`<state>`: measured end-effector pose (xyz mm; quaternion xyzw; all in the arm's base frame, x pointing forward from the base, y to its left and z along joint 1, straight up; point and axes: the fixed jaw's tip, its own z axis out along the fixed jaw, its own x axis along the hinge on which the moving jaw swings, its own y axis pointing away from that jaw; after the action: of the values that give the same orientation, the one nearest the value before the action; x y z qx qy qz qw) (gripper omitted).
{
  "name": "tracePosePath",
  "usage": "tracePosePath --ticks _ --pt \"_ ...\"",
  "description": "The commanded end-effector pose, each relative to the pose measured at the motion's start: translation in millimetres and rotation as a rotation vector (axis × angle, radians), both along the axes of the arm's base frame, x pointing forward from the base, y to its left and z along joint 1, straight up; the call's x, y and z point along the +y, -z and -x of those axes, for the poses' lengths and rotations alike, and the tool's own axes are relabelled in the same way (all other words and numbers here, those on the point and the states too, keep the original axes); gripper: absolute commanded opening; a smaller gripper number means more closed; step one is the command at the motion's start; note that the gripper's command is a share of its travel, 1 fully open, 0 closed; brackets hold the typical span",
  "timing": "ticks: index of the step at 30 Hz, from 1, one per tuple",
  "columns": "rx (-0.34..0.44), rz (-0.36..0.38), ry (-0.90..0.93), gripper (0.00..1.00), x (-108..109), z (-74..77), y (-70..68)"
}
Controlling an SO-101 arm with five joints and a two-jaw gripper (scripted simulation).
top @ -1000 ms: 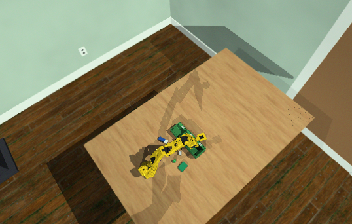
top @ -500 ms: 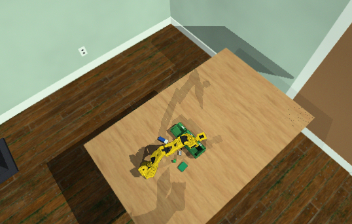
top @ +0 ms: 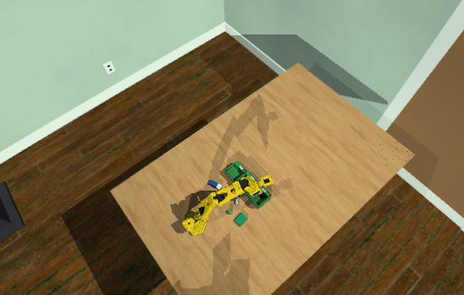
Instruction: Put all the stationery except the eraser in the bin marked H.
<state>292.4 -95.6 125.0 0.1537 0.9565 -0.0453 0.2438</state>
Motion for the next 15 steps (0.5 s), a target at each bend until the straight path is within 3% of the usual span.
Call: tracePosePath --ticks 1,7,15 --pt "-0.06 0.017 0.013 0.07 -3.5 -2.4 2.6" --pt "-0.06 0.017 0.013 0.07 -2.6 0.0 19.7" --pt "-0.06 0.017 0.013 0.07 -2.4 0.5 21.7"
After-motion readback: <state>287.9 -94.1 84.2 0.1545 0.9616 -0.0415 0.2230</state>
